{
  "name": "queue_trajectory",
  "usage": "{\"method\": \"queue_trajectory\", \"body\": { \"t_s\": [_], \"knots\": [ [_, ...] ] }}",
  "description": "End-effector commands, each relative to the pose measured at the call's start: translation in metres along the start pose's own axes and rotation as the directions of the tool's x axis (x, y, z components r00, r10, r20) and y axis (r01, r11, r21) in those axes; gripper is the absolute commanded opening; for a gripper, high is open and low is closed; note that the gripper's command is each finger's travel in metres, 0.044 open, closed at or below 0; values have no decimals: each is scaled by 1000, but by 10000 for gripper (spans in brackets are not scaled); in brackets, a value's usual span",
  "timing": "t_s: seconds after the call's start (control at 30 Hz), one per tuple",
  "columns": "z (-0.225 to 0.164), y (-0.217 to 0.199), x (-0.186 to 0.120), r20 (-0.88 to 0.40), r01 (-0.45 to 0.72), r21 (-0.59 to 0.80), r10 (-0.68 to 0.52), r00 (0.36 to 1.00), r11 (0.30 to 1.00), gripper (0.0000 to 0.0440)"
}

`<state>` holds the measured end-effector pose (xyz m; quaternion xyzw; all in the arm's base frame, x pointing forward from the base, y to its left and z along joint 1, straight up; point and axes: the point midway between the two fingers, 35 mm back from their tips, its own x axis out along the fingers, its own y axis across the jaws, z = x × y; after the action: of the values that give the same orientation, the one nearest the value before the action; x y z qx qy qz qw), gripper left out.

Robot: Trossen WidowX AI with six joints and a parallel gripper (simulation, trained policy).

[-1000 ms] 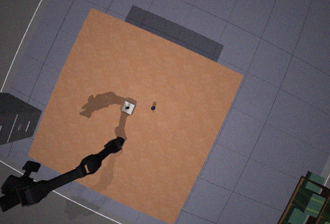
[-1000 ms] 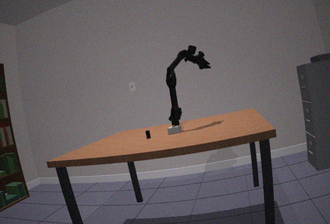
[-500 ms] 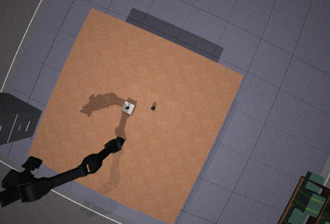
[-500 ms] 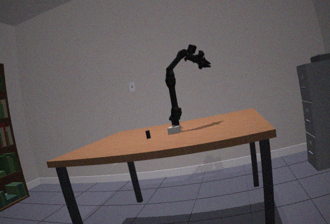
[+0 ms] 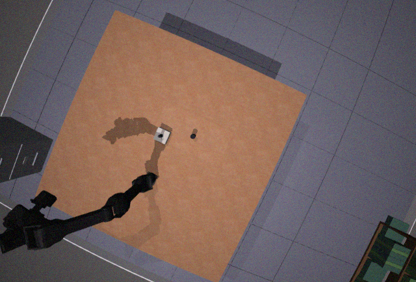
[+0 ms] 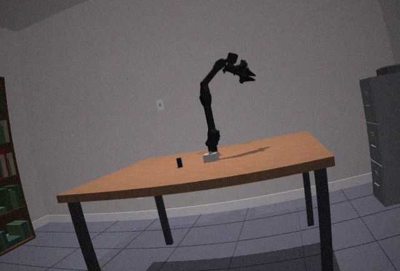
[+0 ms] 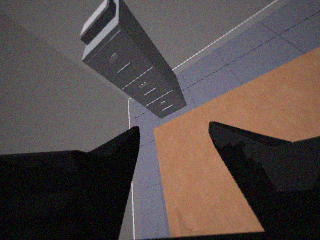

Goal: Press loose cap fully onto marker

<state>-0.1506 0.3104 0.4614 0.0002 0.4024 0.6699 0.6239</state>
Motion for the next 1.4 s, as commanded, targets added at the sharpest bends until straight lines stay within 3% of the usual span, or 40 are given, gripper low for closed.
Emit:
{"method": "queue_trajectory", "body": {
  "t_s": [0.0, 1.37],
  "knots": [
    [4, -6, -2, 5, 10, 31, -10, 1000, 999, 303],
    [50, -84, -13, 66, 150, 366, -186, 980, 919, 334]
  ]
}}
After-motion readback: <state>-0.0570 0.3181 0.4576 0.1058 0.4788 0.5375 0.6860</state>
